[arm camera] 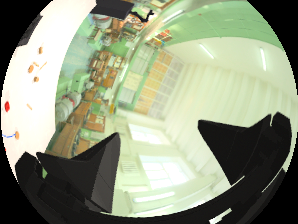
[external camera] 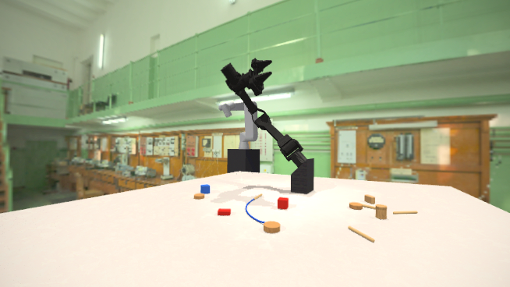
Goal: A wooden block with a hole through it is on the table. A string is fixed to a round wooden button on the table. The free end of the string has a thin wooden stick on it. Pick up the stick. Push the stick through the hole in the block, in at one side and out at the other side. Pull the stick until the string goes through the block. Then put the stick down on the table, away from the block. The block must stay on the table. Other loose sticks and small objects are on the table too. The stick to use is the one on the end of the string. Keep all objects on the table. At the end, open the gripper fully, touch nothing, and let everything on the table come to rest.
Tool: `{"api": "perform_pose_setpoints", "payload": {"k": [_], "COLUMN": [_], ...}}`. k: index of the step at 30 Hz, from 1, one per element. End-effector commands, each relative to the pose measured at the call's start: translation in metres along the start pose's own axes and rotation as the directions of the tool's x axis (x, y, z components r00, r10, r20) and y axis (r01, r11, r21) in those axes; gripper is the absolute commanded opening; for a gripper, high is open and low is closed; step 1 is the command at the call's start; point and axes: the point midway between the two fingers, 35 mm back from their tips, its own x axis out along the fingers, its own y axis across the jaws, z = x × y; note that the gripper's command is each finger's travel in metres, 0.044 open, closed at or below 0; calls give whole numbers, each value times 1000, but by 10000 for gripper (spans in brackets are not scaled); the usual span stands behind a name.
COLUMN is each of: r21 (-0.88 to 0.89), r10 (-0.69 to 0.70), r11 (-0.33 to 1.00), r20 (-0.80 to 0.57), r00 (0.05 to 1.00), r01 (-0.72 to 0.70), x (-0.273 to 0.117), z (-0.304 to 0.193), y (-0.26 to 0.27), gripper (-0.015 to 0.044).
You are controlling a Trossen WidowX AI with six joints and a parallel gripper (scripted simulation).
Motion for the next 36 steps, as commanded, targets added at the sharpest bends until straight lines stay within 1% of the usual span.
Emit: {"api": "perform_pose_setpoints", "payload": {"k": [1,2,4,6,8,11,15,19,23,27,30,32,34,36], "r21": [0,0,19,76,169,329,534,693,792,845,854,853,851,852], "r10": [0,0,14,57,128,257,433,589,715,818,862,877,879,867], "r11": [1000,1000,1000,995,977,909,737,493,216,-90,-278,-375,-454,-499], "r20": [0,0,1,5,14,41,98,179,270,365,424,454,476,485], "r00": [1000,1000,1000,998,992,965,896,788,645,445,278,161,26,-116], "r01": [0,0,-14,-57,-129,-256,-414,-526,-571,-527,-440,-363,-265,-158], "x": [0,0,2,8,18,35,51,59,63,61,56,50,43,33], "z": [0,0,-2,-8,-17,-29,-39,-38,-28,-7,13,27,45,64], "y": [0,0,5,19,43,89,156,224,288,352,394,419,443,465], "gripper": [426,440,440,440,440,440,440,440,440,440,440,440,440,440]}}
